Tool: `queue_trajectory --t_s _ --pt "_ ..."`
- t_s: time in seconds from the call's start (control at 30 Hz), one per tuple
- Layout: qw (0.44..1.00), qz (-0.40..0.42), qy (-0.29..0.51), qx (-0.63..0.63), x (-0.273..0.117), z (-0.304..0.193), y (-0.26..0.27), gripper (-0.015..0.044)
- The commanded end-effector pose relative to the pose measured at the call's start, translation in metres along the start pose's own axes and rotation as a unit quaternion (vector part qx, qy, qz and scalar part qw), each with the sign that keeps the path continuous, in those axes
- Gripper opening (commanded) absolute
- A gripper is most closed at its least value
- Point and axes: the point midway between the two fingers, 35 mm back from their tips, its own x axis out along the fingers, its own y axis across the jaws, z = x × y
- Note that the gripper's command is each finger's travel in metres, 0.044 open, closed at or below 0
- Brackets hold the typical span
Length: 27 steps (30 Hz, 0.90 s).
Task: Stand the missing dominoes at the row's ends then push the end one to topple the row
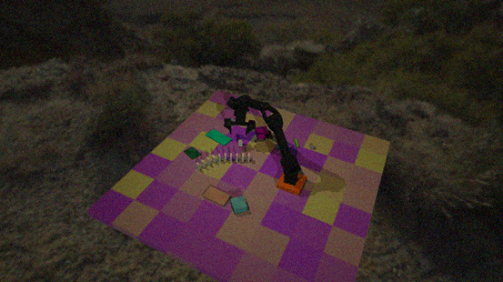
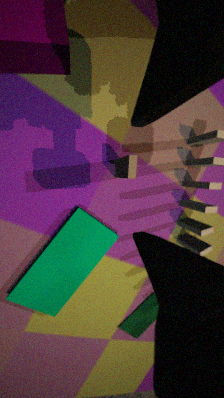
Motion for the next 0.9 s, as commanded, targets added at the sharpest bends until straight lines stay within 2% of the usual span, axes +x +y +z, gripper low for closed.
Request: queue_trajectory --t_s 0.0,0.23,0.53,0.87 --pt "0.998 -0.053 0.005 0.021 -0.020 -0.011 -0.008 0.0440" --pt "0.998 -0.053 0.005 0.021 -0.015 -0.011 -0.008 0.0440" --pt "0.998 -0.053 0.005 0.021 0.044 -0.012 -0.015 0.0440" --pt "0.998 -0.053 0.005 0.021 0.054 -0.012 -0.016 0.0440"
